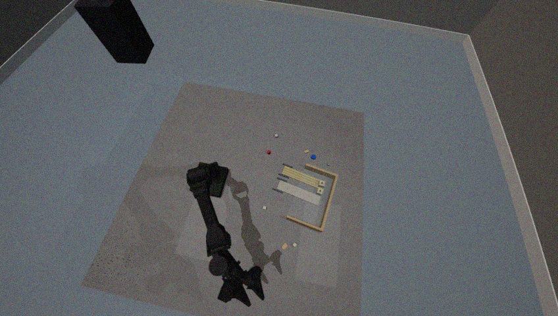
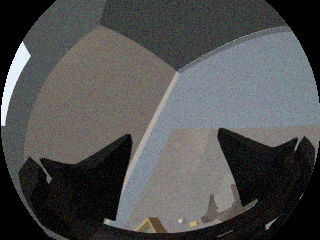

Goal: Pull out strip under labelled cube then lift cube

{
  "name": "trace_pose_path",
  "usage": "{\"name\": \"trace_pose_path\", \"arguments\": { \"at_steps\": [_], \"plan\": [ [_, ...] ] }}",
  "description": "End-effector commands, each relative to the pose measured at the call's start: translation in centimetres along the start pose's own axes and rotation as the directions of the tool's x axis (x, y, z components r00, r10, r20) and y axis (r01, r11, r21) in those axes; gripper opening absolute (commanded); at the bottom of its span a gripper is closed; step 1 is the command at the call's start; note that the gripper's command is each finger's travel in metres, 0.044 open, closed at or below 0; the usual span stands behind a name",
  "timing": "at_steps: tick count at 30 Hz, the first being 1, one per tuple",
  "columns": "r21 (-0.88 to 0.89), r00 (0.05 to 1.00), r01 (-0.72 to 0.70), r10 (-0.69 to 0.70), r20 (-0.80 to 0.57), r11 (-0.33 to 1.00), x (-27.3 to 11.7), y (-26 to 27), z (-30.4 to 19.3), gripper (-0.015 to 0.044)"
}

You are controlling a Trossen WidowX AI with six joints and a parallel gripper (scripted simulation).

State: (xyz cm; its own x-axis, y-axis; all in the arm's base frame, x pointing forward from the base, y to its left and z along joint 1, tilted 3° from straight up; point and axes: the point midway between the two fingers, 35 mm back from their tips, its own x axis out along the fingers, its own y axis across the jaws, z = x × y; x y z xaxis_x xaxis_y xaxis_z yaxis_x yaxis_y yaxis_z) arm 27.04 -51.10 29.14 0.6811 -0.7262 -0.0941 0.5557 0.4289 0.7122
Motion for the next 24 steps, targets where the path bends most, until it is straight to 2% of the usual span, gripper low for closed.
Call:
{"name": "trace_pose_path", "arguments": {
  "at_steps": [1,11,18,24],
  "plan": [
    [-0.087,0.995,-0.014,0.005,-0.098,0.996,-1.3,4.6,-5.5,0.04],
    [-0.317,0.945,-0.142,0.033,-0.327,0.938,-8.2,13.5,-17.8,0.04],
    [-0.479,0.873,-0.301,0.036,-0.486,0.825,-16.2,16.8,-25.7,0.04],
    [-0.589,0.79,-0.477,0.025,-0.613,0.652,-24.3,17.0,-31.4,0.04]
  ]
}}
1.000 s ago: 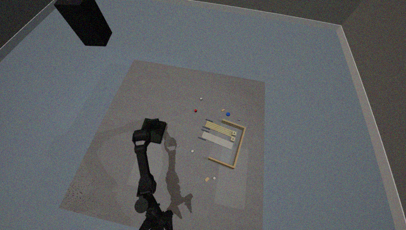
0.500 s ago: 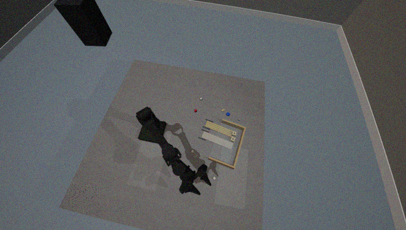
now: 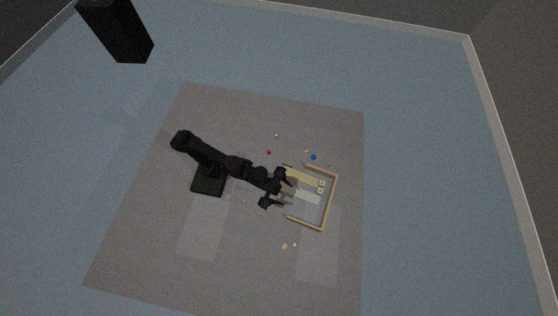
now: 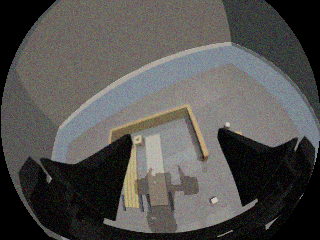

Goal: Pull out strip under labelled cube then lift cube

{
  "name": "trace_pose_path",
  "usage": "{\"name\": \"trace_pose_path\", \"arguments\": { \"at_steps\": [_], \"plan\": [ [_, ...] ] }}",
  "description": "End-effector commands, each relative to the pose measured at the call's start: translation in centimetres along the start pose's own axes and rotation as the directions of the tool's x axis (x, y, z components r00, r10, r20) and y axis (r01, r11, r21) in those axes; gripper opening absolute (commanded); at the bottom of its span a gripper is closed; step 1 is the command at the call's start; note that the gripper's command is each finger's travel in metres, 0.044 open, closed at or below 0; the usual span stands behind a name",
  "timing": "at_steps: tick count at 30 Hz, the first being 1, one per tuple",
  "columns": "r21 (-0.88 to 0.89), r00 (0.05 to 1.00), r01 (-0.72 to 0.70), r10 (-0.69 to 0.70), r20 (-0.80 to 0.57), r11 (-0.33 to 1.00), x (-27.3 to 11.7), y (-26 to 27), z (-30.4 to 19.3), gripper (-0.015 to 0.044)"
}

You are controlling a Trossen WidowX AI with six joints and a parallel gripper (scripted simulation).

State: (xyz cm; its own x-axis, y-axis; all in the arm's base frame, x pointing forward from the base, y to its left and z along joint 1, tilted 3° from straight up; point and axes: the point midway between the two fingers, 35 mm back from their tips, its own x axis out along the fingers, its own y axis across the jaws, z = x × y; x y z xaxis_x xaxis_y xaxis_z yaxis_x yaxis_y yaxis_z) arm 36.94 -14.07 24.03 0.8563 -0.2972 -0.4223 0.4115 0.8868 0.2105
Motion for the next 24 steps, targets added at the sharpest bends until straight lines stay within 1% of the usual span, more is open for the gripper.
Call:
{"name": "trace_pose_path", "arguments": {
  "at_steps": [1,5,15,17,20,24],
  "plan": [
    [-0.191,0.994,-0.07,0.052,-0.101,0.979,-2.9,3.8,-5.6,0.04],
    [-0.337,0.982,-0.145,0.092,-0.168,0.93,-5.3,5.8,-9.7,0.04],
    [-0.345,0.981,-0.149,0.094,-0.172,0.927,-5.5,5.9,-10.0,0.04],
    [-0.336,0.976,-0.154,0.09,-0.198,0.929,-5.2,6.2,-10.0,0.0348],
    [-0.298,0.948,-0.166,0.069,-0.311,0.94,-3.7,7.6,-10.3,0.0269],
    [-0.25,0.886,-0.162,0.029,-0.462,0.955,-1.7,9.6,-11.2,0.0164]
  ]
}}
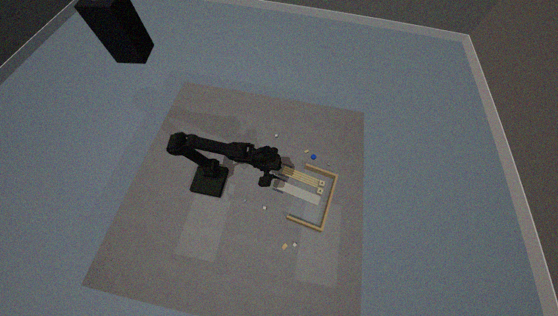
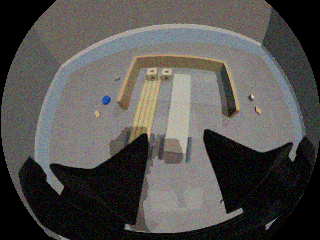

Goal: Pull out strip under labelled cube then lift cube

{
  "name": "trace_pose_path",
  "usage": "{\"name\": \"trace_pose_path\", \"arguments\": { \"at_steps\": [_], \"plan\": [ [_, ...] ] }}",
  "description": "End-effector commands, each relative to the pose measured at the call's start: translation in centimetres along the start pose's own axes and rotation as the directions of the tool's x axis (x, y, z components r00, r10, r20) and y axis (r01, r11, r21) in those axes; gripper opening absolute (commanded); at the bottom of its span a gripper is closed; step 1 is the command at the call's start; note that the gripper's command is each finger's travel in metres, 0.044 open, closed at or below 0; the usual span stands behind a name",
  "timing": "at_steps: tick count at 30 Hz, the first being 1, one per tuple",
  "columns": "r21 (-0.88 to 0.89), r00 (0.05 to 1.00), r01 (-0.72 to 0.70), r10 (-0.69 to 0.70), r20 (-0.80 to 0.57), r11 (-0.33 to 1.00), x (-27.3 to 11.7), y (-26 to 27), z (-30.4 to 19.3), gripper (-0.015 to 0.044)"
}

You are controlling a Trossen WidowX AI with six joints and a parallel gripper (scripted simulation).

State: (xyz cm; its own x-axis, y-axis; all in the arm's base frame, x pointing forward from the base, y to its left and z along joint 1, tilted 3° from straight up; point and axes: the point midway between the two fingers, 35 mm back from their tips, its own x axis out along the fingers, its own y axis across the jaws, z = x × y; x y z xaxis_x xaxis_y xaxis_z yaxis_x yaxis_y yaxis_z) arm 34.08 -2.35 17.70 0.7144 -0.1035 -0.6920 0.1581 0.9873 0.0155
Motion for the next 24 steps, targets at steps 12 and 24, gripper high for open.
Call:
{"name": "trace_pose_path", "arguments": {
  "at_steps": [12,24],
  "plan": [
    [0.12,0.816,0.106,-0.017,-0.577,0.987,8.9,7.1,-1.4,0.0],
    [0.112,0.723,0.175,-0.051,-0.689,0.978,11.2,8.5,-2.9,0.0]
  ]
}}
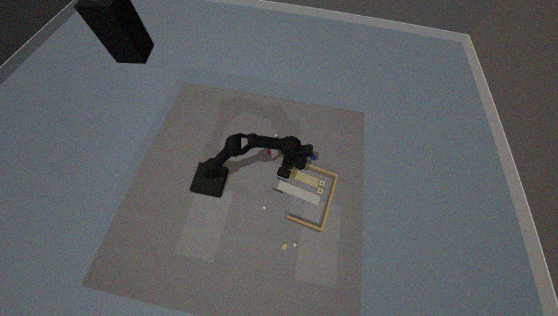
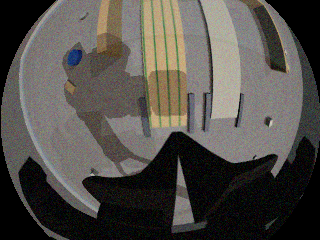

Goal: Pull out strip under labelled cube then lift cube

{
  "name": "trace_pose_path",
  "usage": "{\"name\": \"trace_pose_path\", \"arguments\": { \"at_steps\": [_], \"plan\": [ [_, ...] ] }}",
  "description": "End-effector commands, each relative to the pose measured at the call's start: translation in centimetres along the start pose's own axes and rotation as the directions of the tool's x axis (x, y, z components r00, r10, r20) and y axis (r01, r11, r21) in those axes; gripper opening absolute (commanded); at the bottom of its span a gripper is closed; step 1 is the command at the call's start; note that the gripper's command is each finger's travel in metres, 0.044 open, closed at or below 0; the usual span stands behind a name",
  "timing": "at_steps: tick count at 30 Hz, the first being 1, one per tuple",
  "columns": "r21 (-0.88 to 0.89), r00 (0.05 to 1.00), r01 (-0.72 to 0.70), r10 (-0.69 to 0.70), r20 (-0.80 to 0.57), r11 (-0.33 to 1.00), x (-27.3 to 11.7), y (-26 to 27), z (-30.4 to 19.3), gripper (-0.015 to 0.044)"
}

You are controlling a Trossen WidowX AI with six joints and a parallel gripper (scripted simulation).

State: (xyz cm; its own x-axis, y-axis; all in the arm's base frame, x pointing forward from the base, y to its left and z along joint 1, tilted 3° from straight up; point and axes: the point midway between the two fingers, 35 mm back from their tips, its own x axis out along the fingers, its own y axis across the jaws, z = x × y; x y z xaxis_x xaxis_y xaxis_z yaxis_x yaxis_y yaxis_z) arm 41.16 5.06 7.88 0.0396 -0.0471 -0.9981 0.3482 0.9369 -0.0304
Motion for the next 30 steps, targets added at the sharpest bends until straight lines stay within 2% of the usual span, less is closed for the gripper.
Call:
{"name": "trace_pose_path", "arguments": {
  "at_steps": [1,30],
  "plan": [
    [0.009,1.0,-0.005,0.005,-0.002,1.0,0.1,0.3,0.2,0.0],
    [0.009,1.0,-0.005,0.005,-0.002,1.0,4.8,0.4,0.4,0.0]
  ]
}}
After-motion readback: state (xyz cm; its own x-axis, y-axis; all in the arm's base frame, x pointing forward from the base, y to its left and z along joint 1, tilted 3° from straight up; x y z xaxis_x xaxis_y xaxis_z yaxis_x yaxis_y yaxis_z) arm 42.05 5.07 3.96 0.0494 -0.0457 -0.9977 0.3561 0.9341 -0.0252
